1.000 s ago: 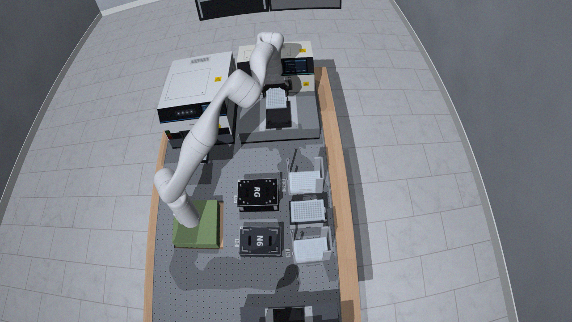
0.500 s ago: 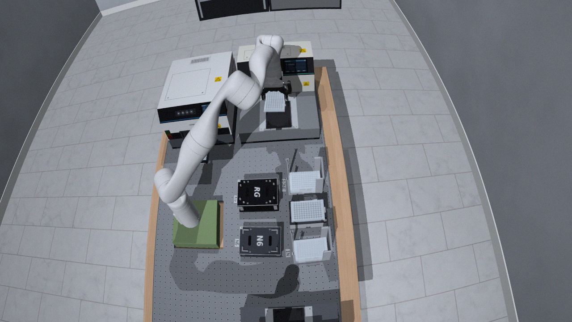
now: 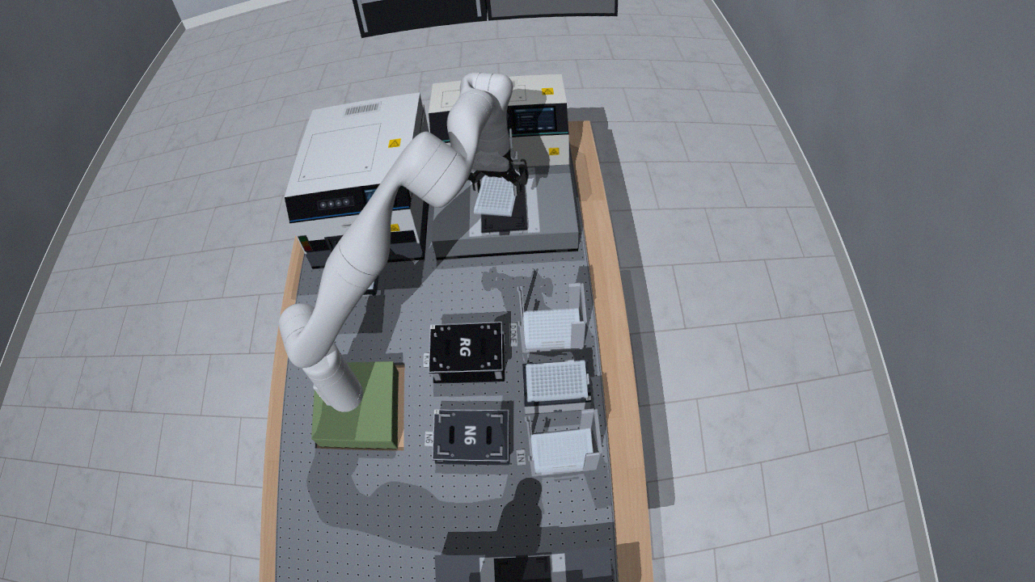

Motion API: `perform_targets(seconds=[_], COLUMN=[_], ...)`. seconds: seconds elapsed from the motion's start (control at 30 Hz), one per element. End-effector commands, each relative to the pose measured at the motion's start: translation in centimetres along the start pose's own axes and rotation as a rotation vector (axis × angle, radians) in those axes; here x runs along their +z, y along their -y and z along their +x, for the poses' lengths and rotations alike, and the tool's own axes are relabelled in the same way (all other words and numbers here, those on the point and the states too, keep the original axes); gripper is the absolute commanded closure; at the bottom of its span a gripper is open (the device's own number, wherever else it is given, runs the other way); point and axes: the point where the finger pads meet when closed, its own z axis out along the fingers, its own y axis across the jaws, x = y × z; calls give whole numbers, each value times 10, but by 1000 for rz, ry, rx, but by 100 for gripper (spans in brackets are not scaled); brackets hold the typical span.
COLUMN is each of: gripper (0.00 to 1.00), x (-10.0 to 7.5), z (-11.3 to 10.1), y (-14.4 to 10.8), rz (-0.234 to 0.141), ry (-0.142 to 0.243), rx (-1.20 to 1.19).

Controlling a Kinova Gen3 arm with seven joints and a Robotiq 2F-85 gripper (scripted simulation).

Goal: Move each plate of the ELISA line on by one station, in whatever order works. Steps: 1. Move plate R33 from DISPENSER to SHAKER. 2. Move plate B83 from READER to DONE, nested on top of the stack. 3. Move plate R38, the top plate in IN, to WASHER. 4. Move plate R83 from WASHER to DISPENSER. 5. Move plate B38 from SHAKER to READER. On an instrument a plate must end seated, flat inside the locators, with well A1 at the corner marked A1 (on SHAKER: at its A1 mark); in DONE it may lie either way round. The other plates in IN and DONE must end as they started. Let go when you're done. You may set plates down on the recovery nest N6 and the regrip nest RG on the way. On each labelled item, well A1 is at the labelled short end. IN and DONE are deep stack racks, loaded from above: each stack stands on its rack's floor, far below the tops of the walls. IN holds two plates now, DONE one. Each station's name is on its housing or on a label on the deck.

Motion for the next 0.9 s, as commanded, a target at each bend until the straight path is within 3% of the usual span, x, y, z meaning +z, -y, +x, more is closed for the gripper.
perform_targets(seconds=[0.0, 0.87], gripper=[6, 6], x=[-4, -4], z=[12, 79], y=[4, 14], rz=[3, 3], ry=[8, 7], rx=[51, 272])
